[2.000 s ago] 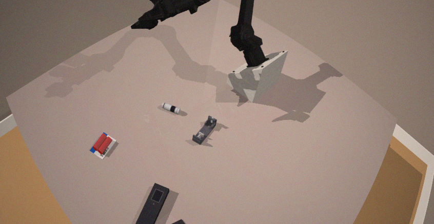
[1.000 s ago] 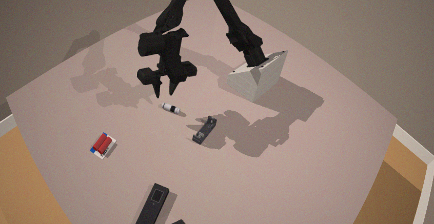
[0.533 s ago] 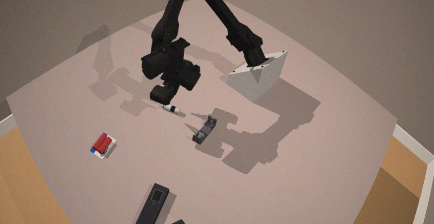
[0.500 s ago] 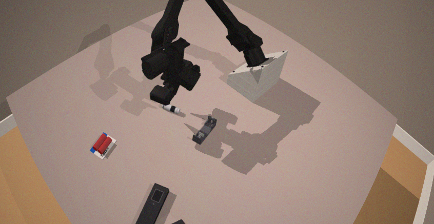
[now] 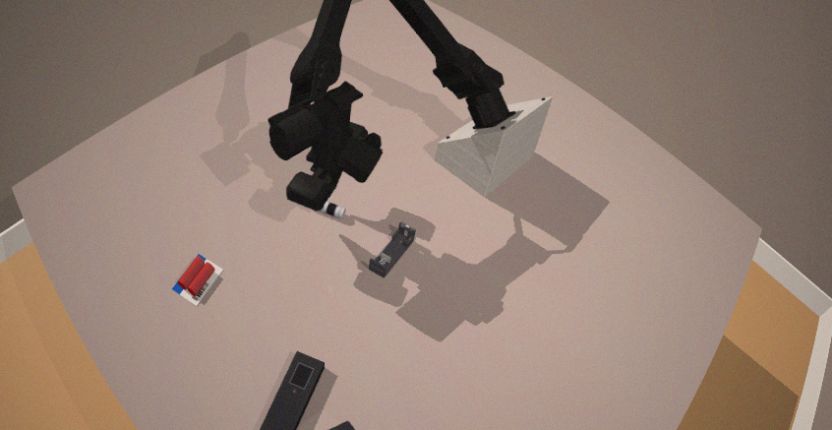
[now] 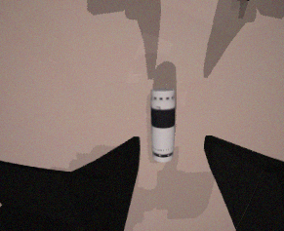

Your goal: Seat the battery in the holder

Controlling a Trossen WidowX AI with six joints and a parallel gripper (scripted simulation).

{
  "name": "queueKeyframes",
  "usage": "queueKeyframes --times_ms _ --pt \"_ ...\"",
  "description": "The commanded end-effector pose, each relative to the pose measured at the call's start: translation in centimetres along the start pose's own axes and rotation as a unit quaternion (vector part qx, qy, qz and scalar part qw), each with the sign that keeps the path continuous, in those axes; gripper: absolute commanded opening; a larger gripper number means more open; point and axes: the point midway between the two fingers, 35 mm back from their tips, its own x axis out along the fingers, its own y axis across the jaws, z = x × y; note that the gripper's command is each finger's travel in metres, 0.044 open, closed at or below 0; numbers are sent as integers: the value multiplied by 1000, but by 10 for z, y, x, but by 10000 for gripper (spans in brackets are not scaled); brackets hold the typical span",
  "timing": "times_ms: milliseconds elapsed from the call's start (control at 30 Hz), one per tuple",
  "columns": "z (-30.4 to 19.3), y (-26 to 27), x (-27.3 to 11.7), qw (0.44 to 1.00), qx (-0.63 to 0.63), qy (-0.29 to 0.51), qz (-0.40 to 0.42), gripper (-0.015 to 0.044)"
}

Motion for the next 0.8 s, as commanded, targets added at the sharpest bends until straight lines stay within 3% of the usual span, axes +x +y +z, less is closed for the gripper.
queueKeyframes --times_ms 0,567,700,767 --pt "1 3 11 1000 -4 0 8 221" --pt "1 5 35 1000 -4 1 8 221" --pt "1 5 35 1000 -4 1 8 116" --pt "1 5 35 1000 -4 1 8 102"
